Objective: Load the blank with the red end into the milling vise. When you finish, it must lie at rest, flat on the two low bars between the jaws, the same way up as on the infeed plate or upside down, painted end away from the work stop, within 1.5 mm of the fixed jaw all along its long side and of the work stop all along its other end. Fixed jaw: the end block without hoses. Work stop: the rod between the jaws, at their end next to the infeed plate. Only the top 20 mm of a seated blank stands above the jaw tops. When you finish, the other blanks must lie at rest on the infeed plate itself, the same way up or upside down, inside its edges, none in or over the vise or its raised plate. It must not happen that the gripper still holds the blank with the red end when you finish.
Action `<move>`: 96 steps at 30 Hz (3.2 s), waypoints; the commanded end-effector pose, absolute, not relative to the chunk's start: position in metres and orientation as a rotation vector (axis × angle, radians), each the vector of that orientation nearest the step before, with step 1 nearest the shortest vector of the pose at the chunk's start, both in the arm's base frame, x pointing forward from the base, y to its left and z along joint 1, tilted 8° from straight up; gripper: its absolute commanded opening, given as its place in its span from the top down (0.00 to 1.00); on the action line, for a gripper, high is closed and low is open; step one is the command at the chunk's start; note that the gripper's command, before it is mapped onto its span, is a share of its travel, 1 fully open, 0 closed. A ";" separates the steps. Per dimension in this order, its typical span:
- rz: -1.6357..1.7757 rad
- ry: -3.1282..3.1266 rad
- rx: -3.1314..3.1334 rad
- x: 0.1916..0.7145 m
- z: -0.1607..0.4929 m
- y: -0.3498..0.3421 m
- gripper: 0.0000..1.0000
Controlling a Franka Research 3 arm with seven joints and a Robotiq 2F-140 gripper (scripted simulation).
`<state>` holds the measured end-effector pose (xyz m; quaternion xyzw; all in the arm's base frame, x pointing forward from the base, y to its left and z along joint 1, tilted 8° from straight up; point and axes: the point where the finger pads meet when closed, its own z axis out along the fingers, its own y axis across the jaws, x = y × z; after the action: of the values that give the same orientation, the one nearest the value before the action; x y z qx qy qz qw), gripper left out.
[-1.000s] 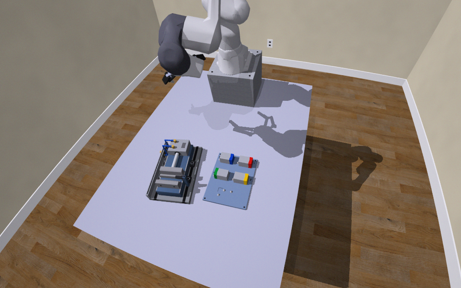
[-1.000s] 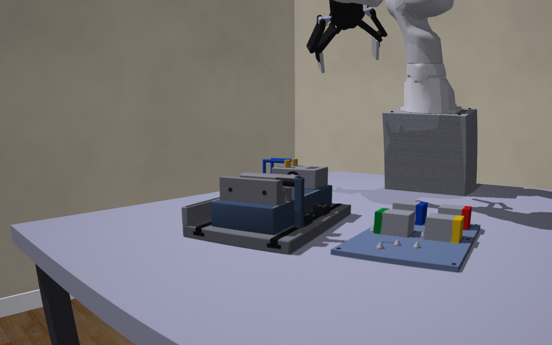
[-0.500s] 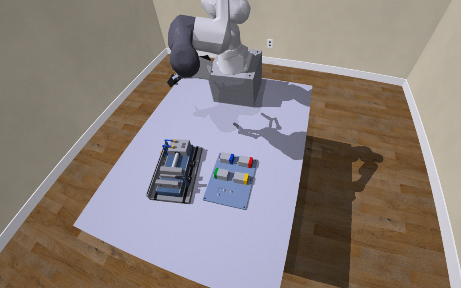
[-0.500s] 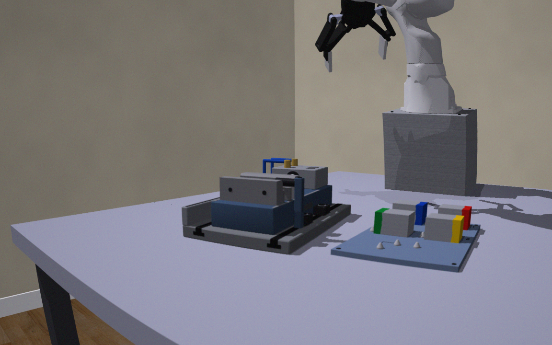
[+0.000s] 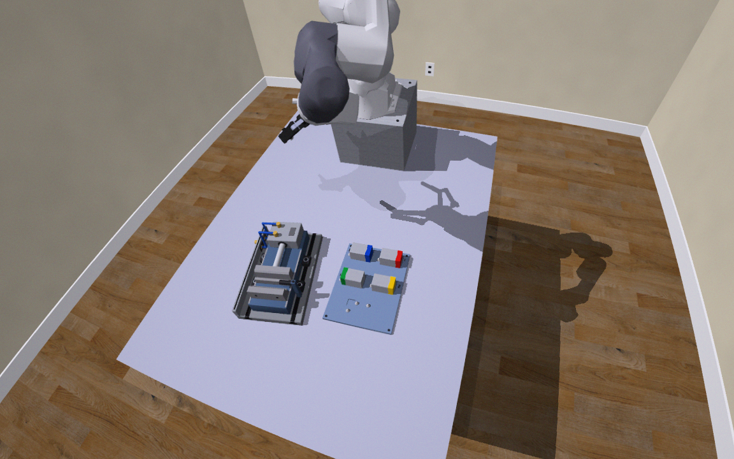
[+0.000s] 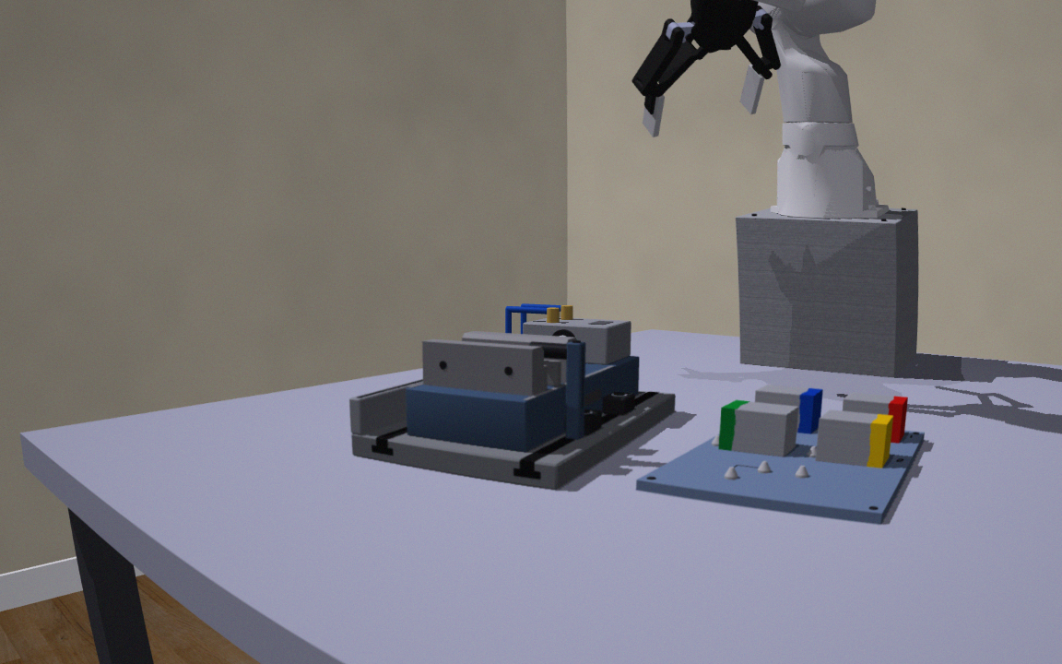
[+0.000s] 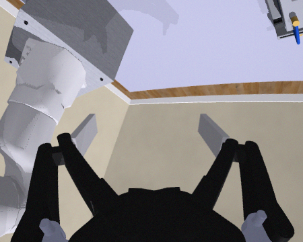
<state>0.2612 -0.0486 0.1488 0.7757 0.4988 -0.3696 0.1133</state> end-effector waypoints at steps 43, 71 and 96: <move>-0.957 1.825 1.861 0.259 0.148 0.077 0.00; -0.884 2.141 1.374 0.276 0.150 0.127 0.00; -0.873 2.267 1.135 0.307 0.152 0.141 0.00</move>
<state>0.3038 0.1392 0.1515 0.4373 0.8089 -0.3149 0.2350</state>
